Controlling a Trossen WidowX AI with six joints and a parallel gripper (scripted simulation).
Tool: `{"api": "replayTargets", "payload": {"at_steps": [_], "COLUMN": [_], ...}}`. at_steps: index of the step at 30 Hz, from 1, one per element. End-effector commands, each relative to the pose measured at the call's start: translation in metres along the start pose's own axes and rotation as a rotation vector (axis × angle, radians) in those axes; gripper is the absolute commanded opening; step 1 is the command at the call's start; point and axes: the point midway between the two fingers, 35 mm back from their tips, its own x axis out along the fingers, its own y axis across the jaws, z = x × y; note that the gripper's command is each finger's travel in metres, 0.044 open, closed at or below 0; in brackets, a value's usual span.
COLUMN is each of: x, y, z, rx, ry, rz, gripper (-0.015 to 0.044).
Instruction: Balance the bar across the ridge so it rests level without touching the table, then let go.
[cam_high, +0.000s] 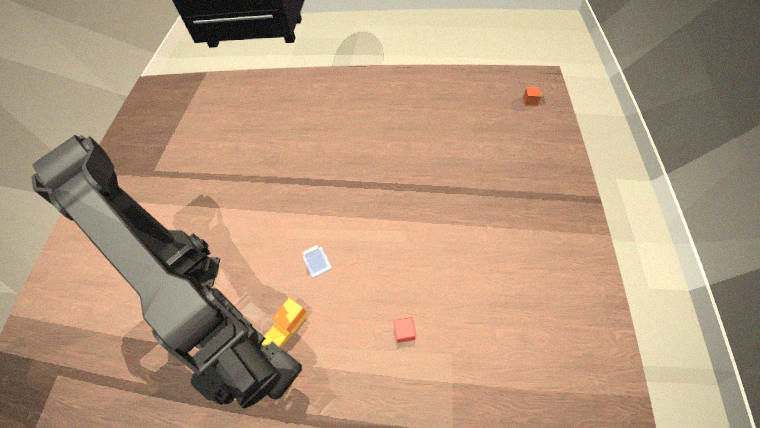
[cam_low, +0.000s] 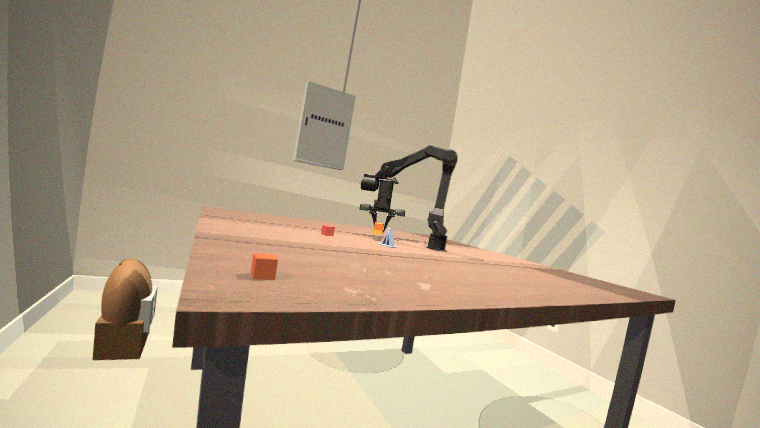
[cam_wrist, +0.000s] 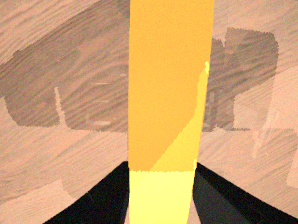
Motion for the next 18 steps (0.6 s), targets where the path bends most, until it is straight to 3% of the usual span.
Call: {"api": "replayTargets", "payload": {"at_steps": [1,18], "x": [-0.012,-0.055], "y": [0.003,0.001], "z": [0.0,0.0], "rx": [-0.002,-0.003], "ry": [-0.001,0.0], "rz": [0.011,0.011], "gripper": [0.0,0.0]}}
